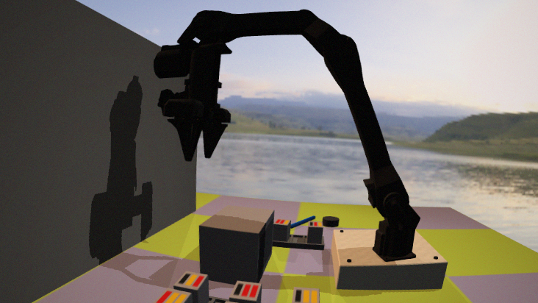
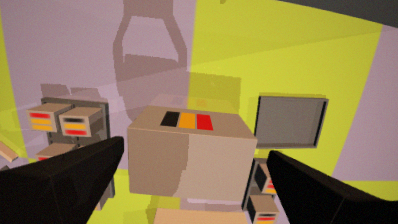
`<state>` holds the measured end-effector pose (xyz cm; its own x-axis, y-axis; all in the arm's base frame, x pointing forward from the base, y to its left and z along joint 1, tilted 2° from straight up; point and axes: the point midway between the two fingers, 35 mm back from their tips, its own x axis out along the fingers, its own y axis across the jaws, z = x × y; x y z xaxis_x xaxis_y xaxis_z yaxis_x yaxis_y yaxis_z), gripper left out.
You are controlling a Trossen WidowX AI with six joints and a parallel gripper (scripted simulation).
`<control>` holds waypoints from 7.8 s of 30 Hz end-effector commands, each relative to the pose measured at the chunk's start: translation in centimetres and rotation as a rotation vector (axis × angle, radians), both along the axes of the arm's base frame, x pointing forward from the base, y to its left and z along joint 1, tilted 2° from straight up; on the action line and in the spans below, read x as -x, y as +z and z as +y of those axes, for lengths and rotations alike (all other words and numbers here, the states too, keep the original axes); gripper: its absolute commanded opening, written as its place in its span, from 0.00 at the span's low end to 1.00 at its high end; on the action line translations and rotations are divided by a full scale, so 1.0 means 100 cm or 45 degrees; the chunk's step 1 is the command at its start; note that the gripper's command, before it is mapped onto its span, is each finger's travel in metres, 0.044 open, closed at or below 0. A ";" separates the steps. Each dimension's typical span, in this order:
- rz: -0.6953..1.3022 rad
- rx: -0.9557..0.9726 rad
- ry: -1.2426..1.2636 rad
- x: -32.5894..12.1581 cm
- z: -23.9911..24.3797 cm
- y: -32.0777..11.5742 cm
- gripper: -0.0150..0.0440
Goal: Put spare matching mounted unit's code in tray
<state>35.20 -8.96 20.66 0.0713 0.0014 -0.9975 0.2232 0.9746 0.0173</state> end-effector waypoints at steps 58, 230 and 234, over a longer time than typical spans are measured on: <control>-0.014 0.132 2.083 0.012 0.192 -0.118 0.76; 0.017 0.157 2.052 0.042 -0.111 -0.032 0.25; 0.019 0.157 2.064 0.054 -0.132 -0.032 0.25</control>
